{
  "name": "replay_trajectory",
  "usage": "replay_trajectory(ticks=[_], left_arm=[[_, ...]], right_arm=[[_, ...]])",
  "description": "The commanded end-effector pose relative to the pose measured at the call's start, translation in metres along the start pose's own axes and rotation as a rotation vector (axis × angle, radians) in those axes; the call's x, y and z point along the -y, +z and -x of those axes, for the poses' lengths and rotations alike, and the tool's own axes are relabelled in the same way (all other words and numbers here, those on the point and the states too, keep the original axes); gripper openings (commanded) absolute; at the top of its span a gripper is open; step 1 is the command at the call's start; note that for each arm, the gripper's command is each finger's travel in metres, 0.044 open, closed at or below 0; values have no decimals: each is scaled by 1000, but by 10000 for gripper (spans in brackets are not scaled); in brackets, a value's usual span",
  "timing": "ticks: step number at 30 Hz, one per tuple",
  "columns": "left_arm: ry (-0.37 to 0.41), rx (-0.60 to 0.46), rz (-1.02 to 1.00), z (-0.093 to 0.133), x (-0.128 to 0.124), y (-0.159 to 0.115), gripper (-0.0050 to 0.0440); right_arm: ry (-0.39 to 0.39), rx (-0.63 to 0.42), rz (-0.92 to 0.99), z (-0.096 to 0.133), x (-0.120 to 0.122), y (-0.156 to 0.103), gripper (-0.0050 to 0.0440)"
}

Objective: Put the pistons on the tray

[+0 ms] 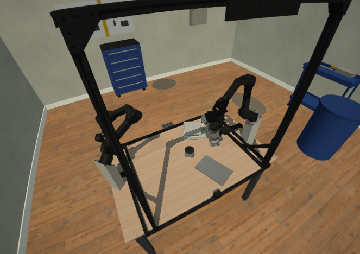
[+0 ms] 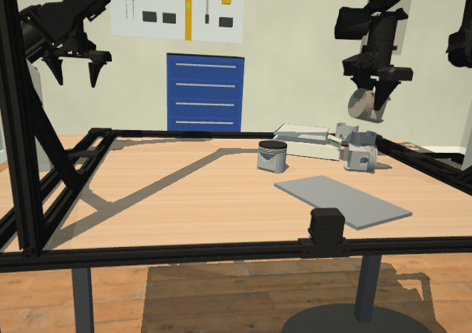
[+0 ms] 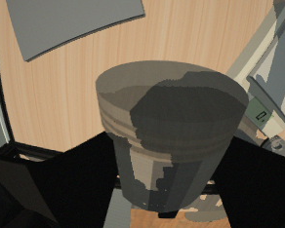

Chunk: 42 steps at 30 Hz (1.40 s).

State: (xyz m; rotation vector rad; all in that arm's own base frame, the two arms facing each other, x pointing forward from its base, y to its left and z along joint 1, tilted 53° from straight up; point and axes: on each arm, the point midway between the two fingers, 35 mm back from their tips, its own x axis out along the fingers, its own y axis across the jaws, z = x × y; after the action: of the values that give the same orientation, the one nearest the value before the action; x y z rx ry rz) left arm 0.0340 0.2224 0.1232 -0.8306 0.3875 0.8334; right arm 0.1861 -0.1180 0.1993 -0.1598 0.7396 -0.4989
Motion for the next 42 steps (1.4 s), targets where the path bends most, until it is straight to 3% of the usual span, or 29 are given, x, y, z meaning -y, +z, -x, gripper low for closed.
replay_trajectory(ticks=[1, 10, 42], left_arm=[[-2, 0, 0, 0, 0, 0, 440], [-2, 0, 0, 0, 0, 0, 440], [-2, 0, 0, 0, 0, 0, 440]], right_arm=[[-12, 9, 49, 2, -7, 9, 158], [-14, 10, 286, 2, -44, 35, 158], [-14, 10, 286, 2, -159, 114, 158]])
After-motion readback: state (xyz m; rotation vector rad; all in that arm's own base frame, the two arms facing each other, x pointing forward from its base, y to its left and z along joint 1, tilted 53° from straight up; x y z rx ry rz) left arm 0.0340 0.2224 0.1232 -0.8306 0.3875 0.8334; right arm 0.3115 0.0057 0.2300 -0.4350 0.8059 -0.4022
